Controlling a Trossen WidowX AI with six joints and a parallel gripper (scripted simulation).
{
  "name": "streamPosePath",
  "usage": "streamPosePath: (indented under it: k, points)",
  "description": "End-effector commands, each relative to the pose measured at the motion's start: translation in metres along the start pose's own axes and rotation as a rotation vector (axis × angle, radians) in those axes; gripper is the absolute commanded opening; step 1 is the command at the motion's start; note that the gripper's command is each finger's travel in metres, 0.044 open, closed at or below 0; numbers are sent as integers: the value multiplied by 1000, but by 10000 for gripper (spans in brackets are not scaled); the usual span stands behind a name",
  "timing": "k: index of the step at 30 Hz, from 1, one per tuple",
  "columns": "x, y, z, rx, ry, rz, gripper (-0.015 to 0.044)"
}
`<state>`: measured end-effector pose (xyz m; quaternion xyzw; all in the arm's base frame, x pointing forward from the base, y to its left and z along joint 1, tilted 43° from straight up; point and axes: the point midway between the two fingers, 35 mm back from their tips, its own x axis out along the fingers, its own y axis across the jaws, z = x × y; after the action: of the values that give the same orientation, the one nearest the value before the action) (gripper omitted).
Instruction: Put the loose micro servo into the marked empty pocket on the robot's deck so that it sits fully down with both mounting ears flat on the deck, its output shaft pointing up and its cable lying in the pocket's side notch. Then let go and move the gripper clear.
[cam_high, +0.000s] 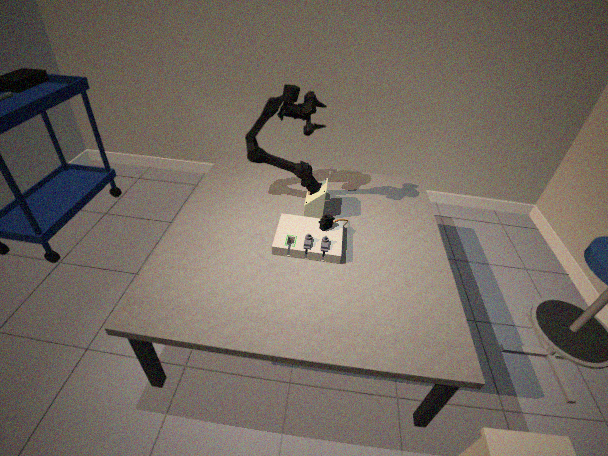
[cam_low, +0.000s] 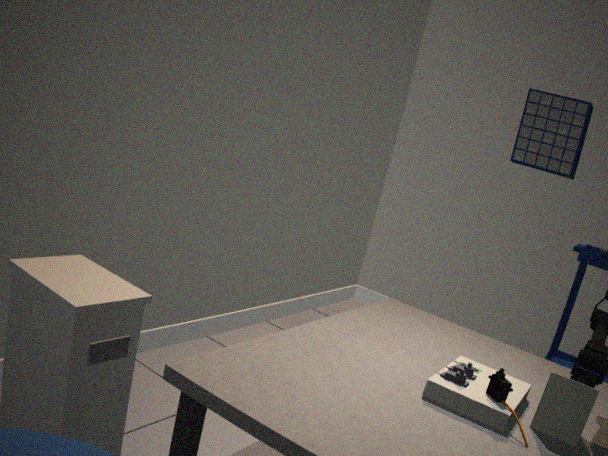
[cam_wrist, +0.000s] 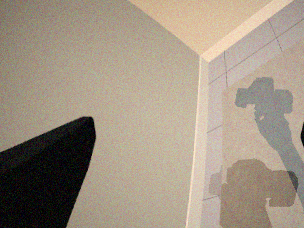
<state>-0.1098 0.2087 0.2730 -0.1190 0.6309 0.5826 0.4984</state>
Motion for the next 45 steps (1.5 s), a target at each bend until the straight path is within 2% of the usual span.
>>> streamPosePath:
  k: [1,12,22,34,45]
  points:
    - [15,-17,15,-31,-6,-74,440]
    - [40,-62,47,-158,7,-253,440]
    - [60,-115,72,-322,92,-436,440]
    - [72,-184,88,-512,288,-609,440]
    - [75,-248,90,-670,534,-690,440]
